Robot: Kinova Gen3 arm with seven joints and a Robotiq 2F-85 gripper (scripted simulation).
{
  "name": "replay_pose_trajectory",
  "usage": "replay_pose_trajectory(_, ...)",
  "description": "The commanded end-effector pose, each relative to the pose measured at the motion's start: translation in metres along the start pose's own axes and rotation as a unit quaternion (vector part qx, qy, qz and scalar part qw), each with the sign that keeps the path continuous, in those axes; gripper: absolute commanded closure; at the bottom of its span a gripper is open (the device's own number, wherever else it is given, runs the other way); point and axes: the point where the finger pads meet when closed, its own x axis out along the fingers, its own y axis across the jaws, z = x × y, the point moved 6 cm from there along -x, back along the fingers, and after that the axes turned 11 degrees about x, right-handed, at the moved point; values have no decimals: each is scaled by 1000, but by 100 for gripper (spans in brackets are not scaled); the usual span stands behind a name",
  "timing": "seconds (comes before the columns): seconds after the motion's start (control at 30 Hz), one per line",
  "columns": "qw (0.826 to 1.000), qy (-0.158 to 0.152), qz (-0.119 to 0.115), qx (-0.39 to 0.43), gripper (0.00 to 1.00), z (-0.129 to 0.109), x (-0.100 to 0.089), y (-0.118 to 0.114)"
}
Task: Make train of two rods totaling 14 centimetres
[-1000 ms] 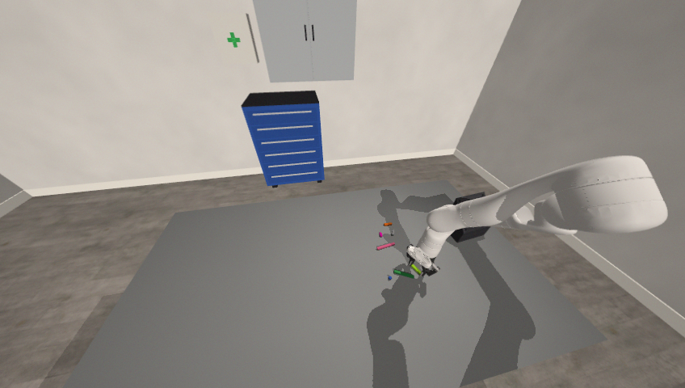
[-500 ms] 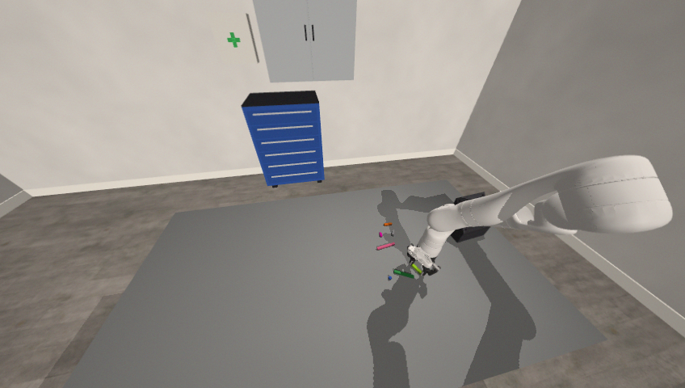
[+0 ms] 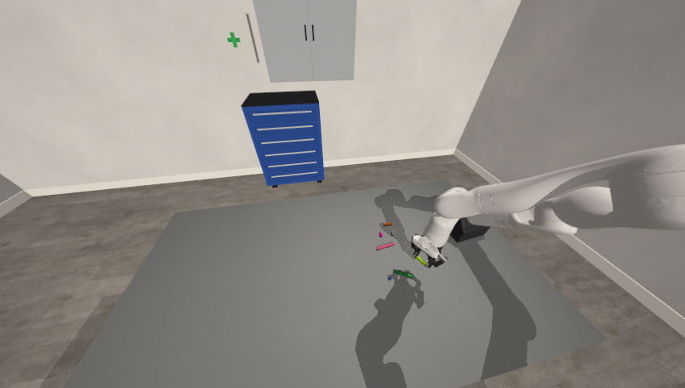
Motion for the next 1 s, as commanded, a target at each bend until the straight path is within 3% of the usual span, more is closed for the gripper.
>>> replay_pose_trajectory(0.0, 1000, 6, 5, 1, 51, -3, -20, 1)
replay_pose_trajectory(0.2, 1000, 11, 4, -1, 51, -6, -33, 0)
replay_pose_trajectory(0.97, 1000, 7, 3, -21, 51, -5, -33, 9)
